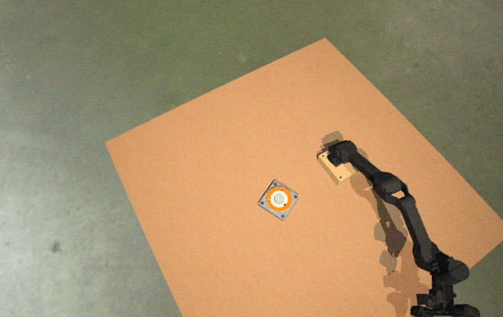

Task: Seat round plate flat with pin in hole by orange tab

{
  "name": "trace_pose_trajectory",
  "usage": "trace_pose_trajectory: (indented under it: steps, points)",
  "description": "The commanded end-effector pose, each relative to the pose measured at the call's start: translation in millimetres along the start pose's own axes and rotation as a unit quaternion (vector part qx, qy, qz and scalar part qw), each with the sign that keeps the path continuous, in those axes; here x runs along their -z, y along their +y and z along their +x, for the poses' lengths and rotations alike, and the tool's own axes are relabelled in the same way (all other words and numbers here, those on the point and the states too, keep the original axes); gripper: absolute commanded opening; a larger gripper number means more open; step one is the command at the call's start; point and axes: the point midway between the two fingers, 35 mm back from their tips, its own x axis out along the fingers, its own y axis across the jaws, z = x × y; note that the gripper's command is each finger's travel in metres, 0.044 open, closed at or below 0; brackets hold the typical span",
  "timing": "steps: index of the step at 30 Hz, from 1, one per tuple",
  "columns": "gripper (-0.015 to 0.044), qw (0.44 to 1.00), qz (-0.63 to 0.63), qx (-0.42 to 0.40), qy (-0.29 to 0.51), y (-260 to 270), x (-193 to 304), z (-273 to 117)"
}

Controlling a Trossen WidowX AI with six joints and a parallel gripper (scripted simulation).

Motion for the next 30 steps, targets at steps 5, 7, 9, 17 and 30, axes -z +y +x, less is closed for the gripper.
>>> trace_pose_trajectory:
  steps: [5,7,9,17,30]
  points:
    - [0.0269,0.992,-0.097,0.077,0.01,-50,-59,28]
    - [0.0216,0.987,-0.122,0.1,0.015,-65,-76,33]
    - [0.0164,0.982,-0.142,0.121,0.021,-79,-92,37]
    - [0.0,0.928,-0.249,0.266,0.076,-167,-199,26]
    - [0.0,0.797,-0.291,0.48,0.222,-286,-347,-98]
